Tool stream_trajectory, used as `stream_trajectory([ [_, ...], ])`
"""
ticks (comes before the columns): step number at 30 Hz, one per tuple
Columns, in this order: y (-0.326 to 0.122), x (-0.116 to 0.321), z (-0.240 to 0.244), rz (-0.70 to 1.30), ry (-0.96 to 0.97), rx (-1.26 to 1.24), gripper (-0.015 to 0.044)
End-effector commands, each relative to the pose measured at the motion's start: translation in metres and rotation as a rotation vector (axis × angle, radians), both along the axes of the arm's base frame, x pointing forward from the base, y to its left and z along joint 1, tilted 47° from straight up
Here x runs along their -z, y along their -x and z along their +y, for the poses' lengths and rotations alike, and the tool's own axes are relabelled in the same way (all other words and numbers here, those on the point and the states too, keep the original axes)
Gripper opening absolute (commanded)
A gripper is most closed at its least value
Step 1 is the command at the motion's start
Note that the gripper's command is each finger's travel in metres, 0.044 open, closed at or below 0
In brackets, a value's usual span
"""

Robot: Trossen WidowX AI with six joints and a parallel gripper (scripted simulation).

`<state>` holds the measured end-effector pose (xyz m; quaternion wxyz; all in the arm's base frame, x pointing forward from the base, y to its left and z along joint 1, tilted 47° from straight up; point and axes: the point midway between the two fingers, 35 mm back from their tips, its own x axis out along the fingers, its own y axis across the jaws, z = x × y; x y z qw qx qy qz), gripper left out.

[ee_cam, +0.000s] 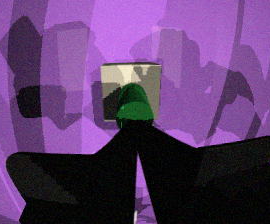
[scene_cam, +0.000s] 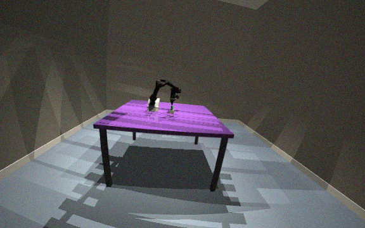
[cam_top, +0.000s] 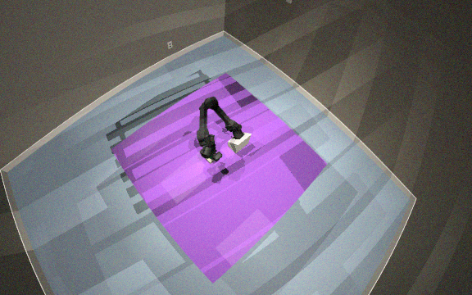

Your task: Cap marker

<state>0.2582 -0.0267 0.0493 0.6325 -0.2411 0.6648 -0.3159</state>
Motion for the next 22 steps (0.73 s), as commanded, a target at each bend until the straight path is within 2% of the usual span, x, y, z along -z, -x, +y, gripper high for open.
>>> stream_trajectory([
  [1, -0.008, -0.027, 0.033, -0.011, -0.011, -0.004, 0.0000],
  [4, -0.007, -0.052, 0.058, -0.009, -0.008, -0.003, 0.0000],
  [10, -0.007, -0.054, 0.059, -0.009, -0.007, -0.003, 0.0000],
  [22, -0.007, -0.054, 0.059, -0.009, -0.007, -0.003, 0.0315],
])
